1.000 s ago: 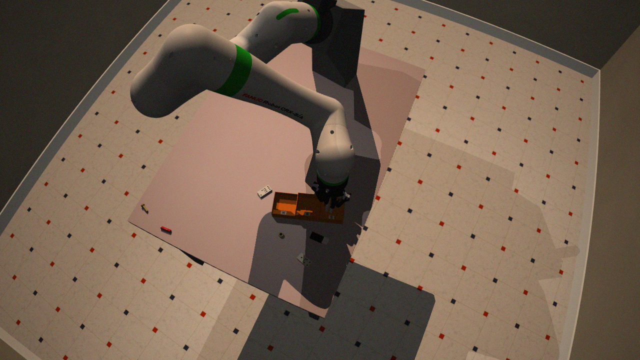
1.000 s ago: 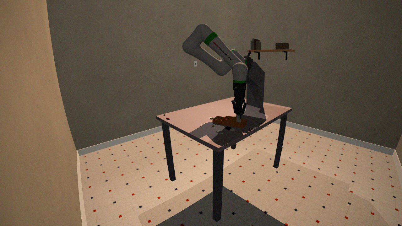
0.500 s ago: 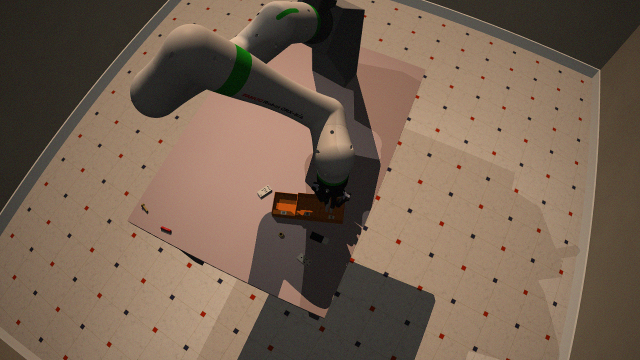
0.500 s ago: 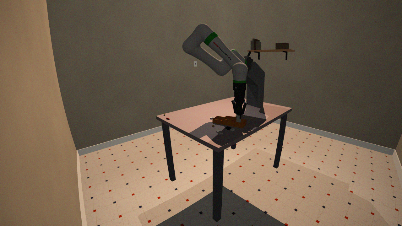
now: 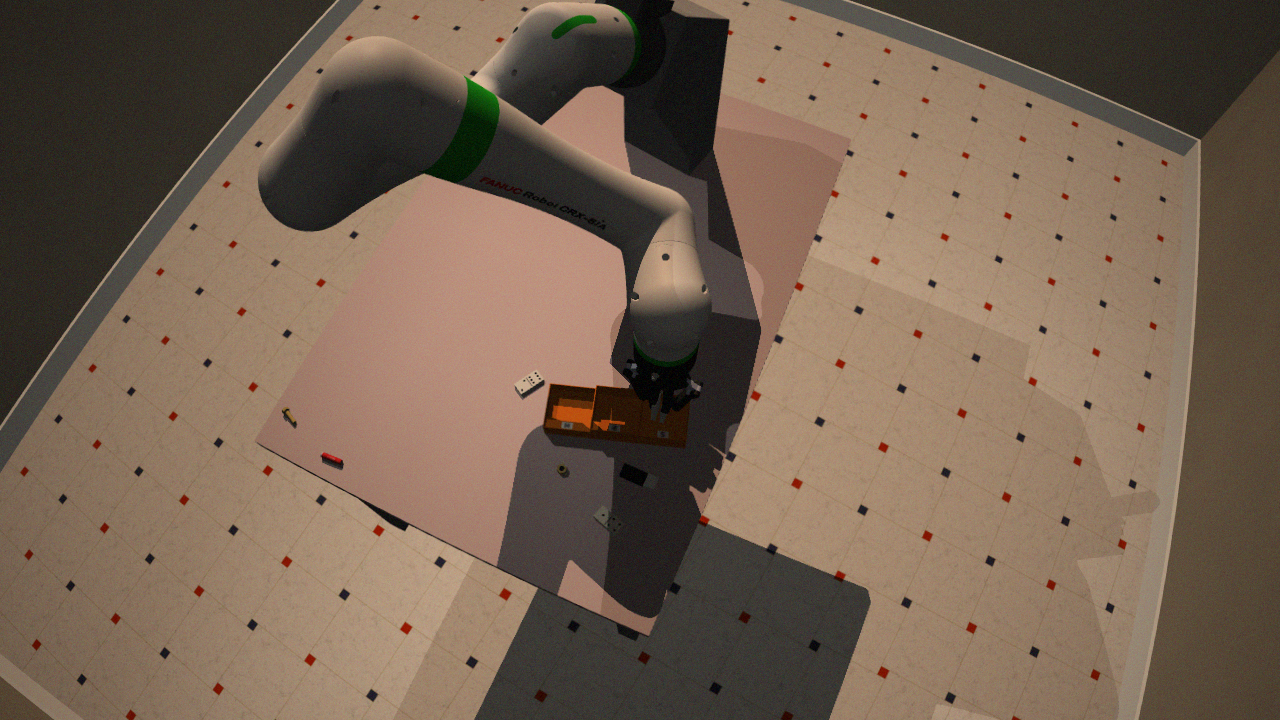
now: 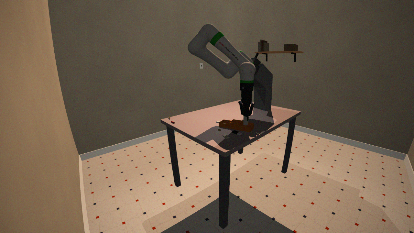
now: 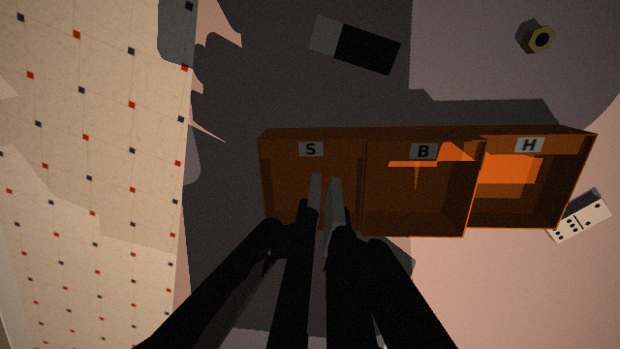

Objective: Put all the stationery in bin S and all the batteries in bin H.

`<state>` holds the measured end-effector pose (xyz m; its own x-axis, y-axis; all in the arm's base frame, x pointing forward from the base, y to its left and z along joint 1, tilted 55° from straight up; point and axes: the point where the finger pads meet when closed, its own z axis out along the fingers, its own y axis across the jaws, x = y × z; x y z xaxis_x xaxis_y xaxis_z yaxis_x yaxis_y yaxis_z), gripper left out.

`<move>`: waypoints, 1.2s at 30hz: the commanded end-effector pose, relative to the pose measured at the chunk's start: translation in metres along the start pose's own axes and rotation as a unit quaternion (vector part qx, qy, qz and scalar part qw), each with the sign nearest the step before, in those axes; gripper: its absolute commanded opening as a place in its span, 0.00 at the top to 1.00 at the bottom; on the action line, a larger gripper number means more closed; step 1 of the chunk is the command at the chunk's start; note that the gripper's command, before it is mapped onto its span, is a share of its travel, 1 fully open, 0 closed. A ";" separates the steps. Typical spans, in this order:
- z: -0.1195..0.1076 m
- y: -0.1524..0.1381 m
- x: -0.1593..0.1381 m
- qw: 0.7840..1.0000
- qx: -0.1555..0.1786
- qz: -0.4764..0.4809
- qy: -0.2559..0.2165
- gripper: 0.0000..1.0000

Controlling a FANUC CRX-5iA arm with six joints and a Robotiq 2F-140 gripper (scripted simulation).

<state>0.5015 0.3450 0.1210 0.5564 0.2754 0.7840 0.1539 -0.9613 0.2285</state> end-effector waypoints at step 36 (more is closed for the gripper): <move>-0.153 0.000 0.000 1.000 0.000 0.000 0.000 0.85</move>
<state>0.3849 0.3467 0.2024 0.5552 0.2770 0.7842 0.1596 -0.9609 0.2264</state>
